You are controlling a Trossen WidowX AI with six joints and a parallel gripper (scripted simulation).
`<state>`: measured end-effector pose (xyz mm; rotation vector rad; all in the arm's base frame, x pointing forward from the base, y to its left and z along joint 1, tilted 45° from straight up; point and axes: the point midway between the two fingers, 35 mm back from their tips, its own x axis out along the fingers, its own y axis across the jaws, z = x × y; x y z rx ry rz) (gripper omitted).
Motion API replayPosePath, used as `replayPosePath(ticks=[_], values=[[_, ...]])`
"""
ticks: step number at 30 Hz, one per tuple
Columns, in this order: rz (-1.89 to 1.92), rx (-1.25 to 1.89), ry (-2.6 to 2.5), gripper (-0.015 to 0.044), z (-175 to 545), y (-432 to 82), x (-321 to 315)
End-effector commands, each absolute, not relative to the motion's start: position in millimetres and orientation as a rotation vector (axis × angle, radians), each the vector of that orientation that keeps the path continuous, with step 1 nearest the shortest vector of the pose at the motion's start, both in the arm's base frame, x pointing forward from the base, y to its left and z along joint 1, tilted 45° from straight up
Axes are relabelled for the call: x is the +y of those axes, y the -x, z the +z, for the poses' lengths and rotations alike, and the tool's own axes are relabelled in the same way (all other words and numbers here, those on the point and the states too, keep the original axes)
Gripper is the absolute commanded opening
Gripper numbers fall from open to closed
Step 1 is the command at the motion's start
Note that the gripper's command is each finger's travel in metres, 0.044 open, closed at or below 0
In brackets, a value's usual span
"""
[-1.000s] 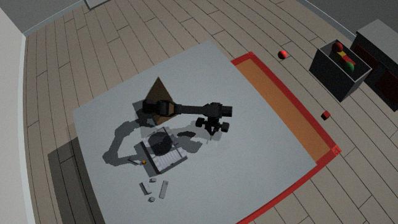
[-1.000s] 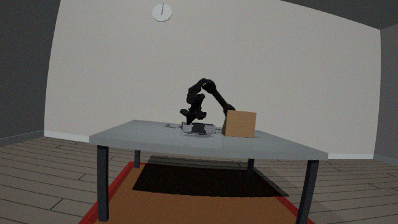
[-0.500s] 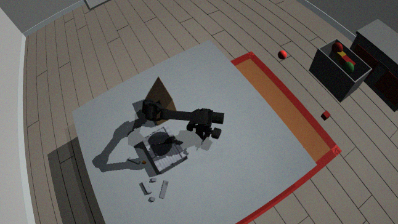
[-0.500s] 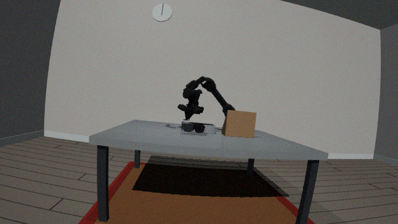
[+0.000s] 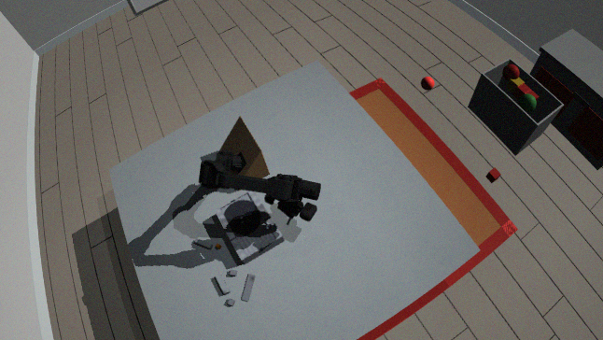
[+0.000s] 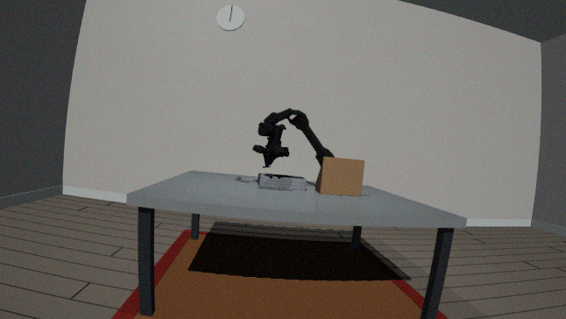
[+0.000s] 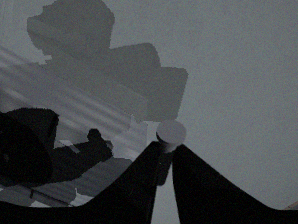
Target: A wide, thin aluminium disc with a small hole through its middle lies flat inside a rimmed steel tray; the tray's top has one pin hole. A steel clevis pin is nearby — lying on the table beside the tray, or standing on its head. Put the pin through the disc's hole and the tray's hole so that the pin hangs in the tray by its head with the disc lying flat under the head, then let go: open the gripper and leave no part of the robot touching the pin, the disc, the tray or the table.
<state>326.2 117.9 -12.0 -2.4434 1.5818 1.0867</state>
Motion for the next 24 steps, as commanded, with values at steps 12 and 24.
replayPosePath(ticks=[12,24], values=[[1.035,1.624,2.267,0.0,40.3,-305.2,68.5],[0.986,1.642,2.147,0.0,70.6,-279.8,32.8]])
